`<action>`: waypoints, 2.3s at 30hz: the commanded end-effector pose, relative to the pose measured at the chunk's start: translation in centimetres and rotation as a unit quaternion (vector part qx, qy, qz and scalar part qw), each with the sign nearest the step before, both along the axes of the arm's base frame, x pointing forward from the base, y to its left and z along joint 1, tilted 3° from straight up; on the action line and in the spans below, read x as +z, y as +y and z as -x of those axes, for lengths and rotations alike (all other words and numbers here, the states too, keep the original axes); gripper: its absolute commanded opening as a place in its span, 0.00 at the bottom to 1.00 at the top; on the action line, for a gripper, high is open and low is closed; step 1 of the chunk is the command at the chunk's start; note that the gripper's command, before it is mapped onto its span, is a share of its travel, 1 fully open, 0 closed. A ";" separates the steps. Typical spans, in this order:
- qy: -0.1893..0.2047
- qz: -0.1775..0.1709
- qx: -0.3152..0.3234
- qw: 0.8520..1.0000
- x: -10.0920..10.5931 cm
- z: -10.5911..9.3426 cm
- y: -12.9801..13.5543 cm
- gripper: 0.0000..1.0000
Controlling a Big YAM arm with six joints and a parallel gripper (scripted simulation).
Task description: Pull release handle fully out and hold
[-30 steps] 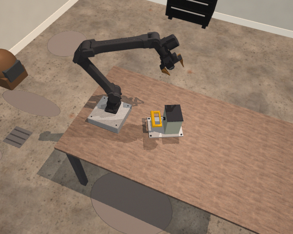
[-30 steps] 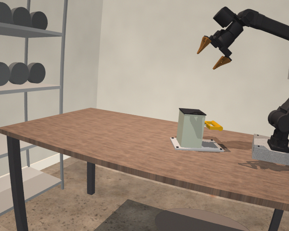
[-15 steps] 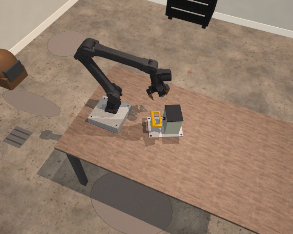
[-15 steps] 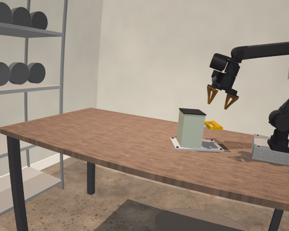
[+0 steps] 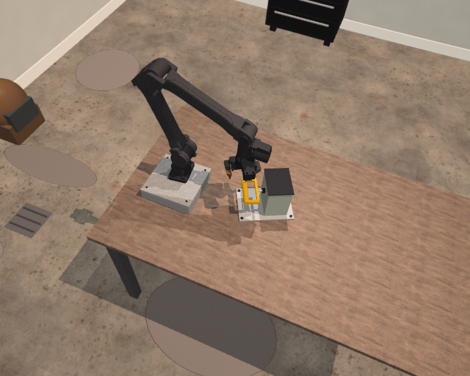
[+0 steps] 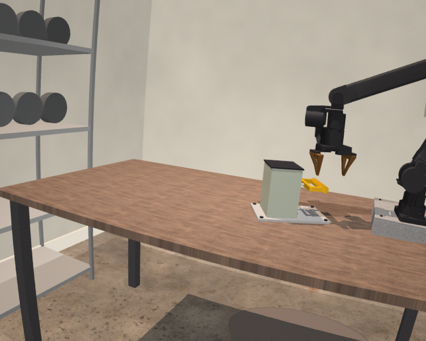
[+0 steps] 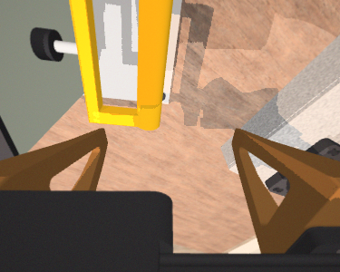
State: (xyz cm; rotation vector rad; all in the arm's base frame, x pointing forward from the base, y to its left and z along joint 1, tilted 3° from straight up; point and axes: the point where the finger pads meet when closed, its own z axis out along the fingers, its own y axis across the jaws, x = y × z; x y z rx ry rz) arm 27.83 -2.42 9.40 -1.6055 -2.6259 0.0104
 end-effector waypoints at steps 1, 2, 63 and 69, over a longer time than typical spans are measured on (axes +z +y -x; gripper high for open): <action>-0.021 0.000 -0.008 1.000 2.2 -2.5 -0.7 1.00; -0.019 0.000 -0.016 1.000 2.3 -2.6 -1.0 1.00; -0.022 -0.003 -0.070 0.997 4.0 -5.1 -3.8 1.00; -0.023 -0.003 -0.070 0.997 4.0 -5.1 -3.8 0.00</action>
